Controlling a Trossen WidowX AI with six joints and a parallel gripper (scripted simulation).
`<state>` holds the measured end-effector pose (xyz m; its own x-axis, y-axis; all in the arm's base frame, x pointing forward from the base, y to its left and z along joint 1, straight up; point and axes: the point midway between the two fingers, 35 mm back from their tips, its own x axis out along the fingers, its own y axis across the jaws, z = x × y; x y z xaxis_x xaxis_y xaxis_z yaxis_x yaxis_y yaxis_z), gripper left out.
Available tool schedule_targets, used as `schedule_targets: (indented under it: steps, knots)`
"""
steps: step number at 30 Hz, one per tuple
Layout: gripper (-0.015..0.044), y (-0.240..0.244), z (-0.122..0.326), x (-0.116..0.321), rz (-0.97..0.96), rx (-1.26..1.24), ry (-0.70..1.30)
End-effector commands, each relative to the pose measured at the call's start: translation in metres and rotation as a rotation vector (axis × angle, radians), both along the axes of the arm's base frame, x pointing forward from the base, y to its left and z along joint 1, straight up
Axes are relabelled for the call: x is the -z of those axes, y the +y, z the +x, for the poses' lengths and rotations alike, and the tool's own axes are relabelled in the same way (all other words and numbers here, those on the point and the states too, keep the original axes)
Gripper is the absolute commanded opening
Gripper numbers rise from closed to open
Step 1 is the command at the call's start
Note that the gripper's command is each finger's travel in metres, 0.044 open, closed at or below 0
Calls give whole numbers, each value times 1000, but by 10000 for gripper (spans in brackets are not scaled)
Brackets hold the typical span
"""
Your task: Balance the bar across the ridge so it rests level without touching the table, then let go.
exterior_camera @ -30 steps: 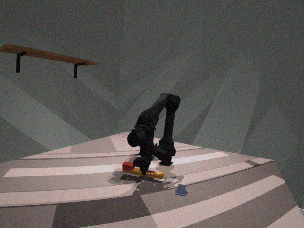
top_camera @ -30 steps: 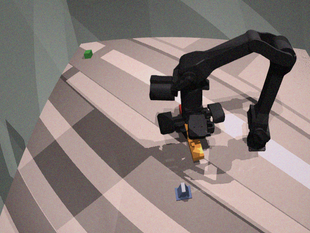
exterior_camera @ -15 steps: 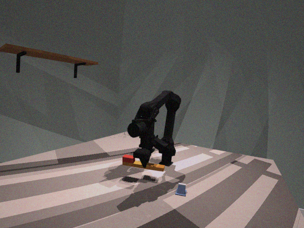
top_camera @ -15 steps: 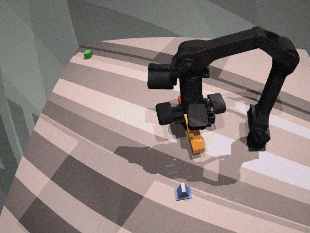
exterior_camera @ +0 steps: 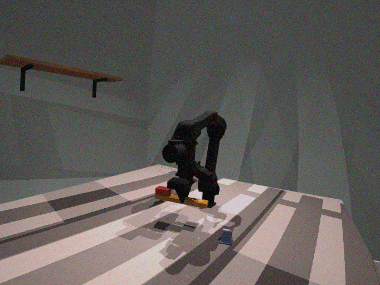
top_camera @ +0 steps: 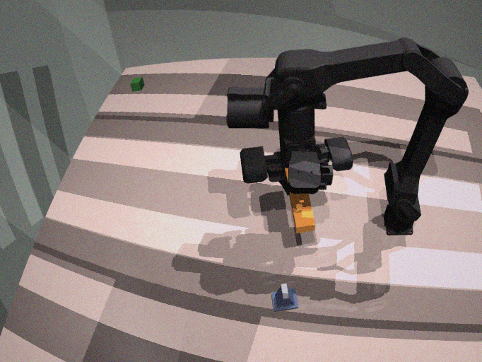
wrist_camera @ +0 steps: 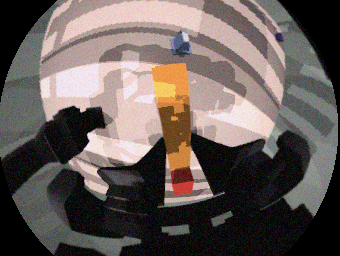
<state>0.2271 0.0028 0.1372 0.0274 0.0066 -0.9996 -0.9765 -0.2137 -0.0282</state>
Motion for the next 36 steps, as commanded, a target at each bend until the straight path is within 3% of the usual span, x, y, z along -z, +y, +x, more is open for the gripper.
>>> schedule_targets:
  steps: [1,36]
  knots:
    - [0,10,5,-2,-3,93,2]
    - [0,123,32,-9,35,996,9]
